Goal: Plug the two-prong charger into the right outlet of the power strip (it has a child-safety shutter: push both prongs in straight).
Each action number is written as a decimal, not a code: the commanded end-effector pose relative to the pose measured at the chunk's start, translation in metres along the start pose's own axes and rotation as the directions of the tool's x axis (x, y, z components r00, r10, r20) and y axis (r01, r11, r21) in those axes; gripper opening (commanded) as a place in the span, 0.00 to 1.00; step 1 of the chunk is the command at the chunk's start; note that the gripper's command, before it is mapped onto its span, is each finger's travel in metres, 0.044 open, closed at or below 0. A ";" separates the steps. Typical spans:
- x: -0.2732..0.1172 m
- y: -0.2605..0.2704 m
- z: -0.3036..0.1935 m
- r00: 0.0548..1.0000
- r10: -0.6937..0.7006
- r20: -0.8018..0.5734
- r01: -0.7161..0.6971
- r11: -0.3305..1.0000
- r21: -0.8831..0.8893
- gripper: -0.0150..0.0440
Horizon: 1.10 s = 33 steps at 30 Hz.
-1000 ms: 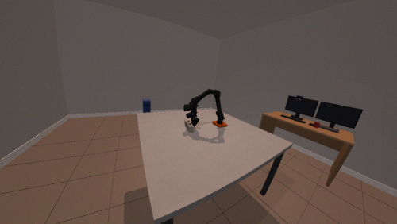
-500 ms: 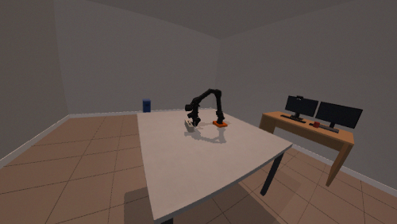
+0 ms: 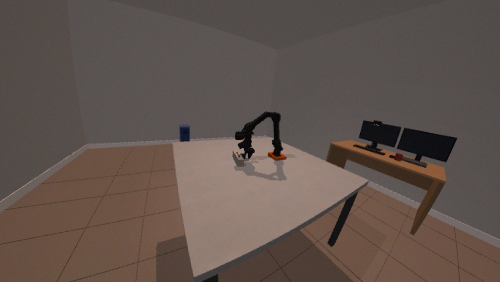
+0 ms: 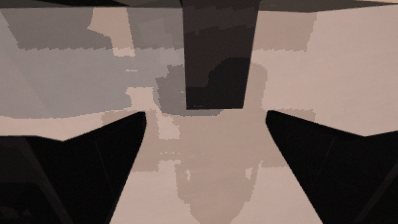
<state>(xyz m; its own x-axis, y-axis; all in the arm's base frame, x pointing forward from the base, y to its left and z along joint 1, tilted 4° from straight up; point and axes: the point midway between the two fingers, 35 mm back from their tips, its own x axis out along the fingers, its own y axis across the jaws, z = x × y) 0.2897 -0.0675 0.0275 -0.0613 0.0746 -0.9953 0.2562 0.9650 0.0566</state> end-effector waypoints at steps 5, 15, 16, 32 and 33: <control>0.001 0.000 -0.011 1.000 0.002 -0.002 -0.002 1.000 0.002 1.00; 0.003 0.000 -0.022 1.000 0.002 -0.003 -0.002 1.000 0.002 1.00; 0.003 0.000 -0.023 1.000 0.002 -0.003 -0.002 1.000 0.002 1.00; -0.073 -0.001 -0.008 0.829 0.005 0.560 -0.006 1.000 0.001 1.00; -0.074 -0.001 -0.008 0.823 0.005 0.568 -0.006 1.000 0.001 1.00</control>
<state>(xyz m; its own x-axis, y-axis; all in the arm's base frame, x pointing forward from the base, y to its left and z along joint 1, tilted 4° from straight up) 0.2881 -0.0724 0.0929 0.4235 -0.0603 -0.9039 0.2540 0.9657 0.0546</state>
